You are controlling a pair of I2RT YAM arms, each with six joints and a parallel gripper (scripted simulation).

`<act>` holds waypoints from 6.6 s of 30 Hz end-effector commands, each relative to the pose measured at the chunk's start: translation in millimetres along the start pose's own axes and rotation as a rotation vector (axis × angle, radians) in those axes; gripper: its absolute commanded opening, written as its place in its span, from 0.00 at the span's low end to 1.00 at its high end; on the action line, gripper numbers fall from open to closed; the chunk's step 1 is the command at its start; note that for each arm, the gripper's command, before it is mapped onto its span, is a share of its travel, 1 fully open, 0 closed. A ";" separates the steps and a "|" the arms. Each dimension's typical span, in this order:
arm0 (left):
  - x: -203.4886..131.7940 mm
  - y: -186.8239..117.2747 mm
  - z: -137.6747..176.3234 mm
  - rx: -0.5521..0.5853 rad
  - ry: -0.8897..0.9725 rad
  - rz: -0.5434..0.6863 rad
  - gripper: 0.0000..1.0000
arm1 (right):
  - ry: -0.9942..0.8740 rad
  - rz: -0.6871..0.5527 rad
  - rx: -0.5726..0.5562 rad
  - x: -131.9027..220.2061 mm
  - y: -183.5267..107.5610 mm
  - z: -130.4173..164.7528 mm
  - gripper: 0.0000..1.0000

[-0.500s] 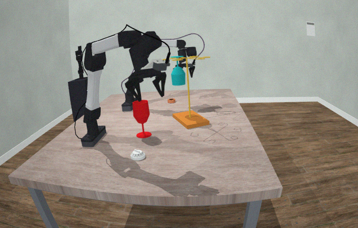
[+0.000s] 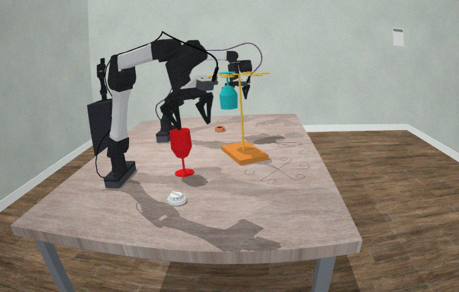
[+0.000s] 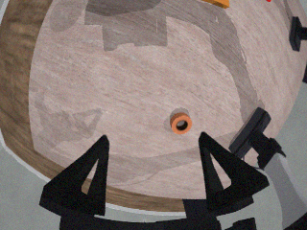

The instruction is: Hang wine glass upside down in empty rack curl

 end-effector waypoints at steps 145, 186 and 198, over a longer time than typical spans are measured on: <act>-94.8 -204.2 -81.3 -1.287 -0.651 -0.840 1.00 | -1.229 -0.372 0.334 162.7 -59.5 281.9 0.00; -94.8 -204.2 -81.3 -1.287 -0.651 -0.840 1.00 | -1.224 -0.360 0.361 155.2 -106.3 259.9 0.00; -94.8 -204.2 -81.3 -1.287 -0.651 -0.840 1.00 | -1.079 -0.471 0.236 175.8 -111.8 262.0 0.00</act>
Point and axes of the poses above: on each arm, the point where the finger pads meet when closed, its own y axis out along the fingers, its own x axis across the jaws, z = x × y, the point moved 4 cm from there along -y, back along the fingers, and after that the axes turned 4 degrees about -y, right-handed, at the moved point
